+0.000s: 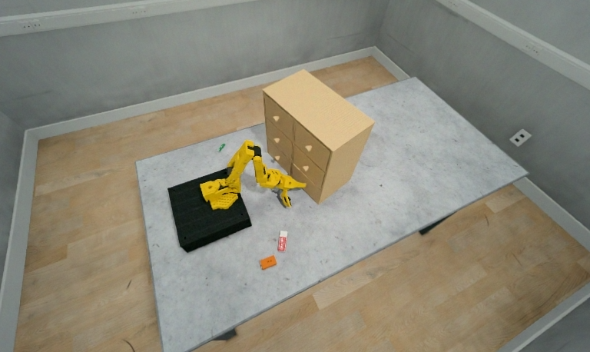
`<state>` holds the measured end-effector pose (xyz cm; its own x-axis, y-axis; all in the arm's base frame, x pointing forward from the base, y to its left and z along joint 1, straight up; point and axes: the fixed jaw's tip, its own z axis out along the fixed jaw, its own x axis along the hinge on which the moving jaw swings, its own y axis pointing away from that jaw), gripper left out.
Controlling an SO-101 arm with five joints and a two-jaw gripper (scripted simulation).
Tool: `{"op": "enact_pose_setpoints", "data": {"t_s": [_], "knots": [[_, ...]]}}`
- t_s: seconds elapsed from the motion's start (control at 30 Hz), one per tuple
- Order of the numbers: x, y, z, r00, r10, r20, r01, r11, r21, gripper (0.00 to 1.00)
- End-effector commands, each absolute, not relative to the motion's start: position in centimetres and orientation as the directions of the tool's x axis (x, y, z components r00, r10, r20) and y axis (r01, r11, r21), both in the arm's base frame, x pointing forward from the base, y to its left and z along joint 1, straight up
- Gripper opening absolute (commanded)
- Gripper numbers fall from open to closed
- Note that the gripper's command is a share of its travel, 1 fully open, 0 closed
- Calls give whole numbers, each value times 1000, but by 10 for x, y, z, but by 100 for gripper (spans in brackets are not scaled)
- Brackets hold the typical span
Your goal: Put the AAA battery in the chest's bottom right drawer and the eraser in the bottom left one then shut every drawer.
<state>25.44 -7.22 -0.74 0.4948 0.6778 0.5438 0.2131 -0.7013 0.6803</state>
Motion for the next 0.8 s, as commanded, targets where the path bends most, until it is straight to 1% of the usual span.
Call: {"op": "enact_pose_setpoints", "data": {"t_s": [0.0,0.4,0.77], "knots": [[252,-76,-5,495,672,551,185,-701,689,0],[244,-77,-8,503,663,555,172,-706,687,0],[244,-77,-8,503,663,555,172,-706,687,0]]}}
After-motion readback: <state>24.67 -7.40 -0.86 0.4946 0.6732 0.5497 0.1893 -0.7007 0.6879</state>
